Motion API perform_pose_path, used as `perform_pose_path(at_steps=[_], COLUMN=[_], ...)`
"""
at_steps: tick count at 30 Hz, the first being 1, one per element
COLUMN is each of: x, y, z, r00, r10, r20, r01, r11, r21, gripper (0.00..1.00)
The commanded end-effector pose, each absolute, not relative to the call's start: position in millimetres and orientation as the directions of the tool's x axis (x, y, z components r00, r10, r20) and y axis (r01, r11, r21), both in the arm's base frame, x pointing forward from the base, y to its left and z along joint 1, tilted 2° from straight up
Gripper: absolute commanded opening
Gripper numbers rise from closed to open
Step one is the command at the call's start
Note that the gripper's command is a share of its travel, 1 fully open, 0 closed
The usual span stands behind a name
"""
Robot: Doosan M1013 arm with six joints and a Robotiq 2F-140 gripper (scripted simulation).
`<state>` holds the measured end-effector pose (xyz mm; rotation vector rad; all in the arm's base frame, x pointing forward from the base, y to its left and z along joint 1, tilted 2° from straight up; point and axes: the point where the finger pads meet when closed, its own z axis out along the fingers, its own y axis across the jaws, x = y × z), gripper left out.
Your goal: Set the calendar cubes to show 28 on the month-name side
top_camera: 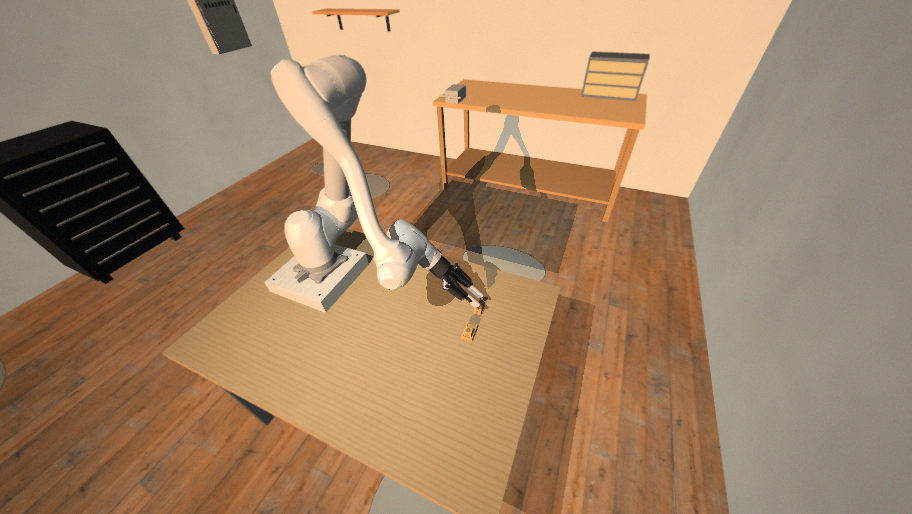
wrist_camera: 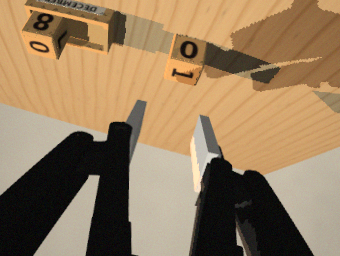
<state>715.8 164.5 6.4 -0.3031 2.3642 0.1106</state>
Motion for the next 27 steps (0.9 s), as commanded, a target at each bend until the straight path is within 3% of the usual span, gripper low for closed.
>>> perform_pose_path(at_steps=[1, 27], x=[711.5, 710.4], y=[165.1, 164.4], z=[-2.3, -45.8], r00=[-0.702, -0.702], r10=[-0.189, -0.189], r20=[-0.686, -0.686], r01=[-0.252, -0.252], r11=[0.968, 0.968], r21=[-0.009, -0.009], gripper=[0.35, 0.35])
